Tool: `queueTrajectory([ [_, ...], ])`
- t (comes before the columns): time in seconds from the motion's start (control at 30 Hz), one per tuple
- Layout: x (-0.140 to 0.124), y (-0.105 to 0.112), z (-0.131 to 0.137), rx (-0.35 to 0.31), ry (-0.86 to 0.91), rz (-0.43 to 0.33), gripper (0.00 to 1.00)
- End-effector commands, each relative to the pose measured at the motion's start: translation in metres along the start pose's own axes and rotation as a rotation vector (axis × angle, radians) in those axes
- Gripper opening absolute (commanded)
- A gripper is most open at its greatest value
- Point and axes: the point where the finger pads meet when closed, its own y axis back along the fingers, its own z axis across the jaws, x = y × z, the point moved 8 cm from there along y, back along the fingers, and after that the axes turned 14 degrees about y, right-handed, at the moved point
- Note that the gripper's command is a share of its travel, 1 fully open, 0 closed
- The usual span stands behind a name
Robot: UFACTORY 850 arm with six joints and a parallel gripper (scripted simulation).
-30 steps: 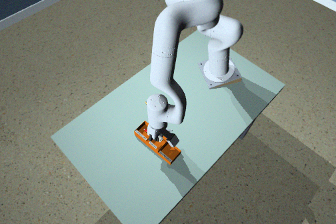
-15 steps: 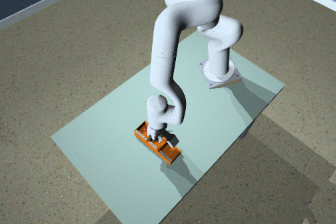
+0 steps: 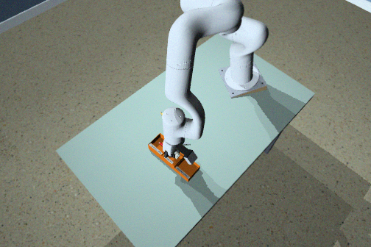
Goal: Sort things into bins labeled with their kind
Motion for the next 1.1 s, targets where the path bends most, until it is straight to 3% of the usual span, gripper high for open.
queueTrajectory([
  [0.0, 0.000, -0.010, 0.001, -0.002, 0.000, -0.001, 0.00],
  [0.4, 0.000, -0.029, 0.001, -0.002, 0.000, -0.001, 0.00],
  [1.0, -0.001, -0.029, -0.002, -0.002, 0.000, -0.001, 0.00],
  [1.03, -0.001, -0.029, -0.002, -0.002, 0.000, -0.001, 0.31],
  [1.07, -0.001, -0.029, -0.002, -0.002, 0.000, -0.001, 0.31],
])
